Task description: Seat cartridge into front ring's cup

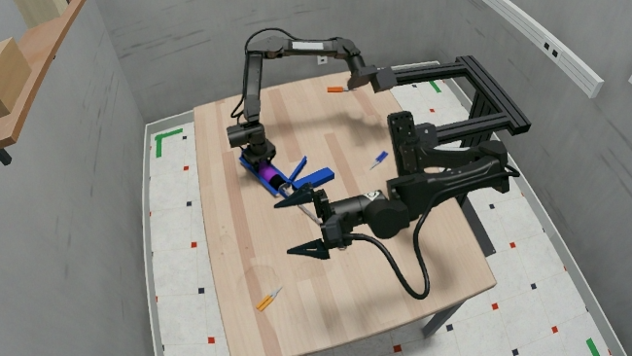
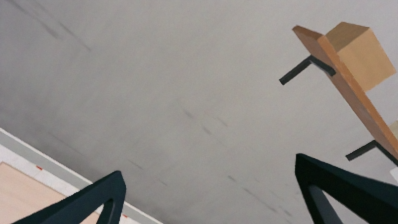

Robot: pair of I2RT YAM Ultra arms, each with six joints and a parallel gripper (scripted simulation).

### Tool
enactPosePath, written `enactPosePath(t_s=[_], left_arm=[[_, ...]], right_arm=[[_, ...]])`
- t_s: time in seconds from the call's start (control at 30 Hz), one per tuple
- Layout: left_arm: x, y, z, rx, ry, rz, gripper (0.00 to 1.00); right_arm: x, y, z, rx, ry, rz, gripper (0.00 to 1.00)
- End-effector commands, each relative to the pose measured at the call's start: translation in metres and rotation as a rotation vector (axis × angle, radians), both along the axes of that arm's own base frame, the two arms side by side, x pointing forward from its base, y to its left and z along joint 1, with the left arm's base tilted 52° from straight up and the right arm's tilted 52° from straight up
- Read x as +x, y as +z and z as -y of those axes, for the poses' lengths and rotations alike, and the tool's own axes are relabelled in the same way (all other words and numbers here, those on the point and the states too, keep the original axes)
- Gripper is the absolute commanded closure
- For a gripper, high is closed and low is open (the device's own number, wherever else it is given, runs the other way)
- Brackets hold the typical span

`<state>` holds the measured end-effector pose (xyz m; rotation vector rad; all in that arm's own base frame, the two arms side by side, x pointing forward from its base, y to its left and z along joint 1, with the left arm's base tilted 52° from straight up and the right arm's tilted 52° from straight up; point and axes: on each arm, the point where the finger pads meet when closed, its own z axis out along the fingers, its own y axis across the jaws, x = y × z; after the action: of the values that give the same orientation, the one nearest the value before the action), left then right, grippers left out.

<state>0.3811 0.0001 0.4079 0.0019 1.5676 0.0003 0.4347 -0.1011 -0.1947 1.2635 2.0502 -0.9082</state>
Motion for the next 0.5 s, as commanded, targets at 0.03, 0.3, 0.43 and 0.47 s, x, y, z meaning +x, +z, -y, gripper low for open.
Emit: enactPosePath(t_s=[0.03, 0.3, 0.43, 0.47], left_arm=[[0.002, 0.01, 0.008, 0.015, -0.03, 0.011, 0.0], [0.002, 0.01, 0.008, 0.015, -0.03, 0.011, 0.0], [0.002, 0.01, 0.008, 0.015, -0.03, 0.011, 0.0], [0.002, 0.01, 0.008, 0.015, -0.03, 0.011, 0.0]], right_arm=[[0.011, 0.002, -0.018, -0.006, 0.031, 0.023, 0.44], [0.024, 0.019, -0.02, -0.001, 0.037, 0.065, 1.0], [0.024, 0.019, -0.02, -0.001, 0.037, 0.065, 1.0], [0.024, 0.019, -0.02, -0.001, 0.037, 0.065, 1.0]])
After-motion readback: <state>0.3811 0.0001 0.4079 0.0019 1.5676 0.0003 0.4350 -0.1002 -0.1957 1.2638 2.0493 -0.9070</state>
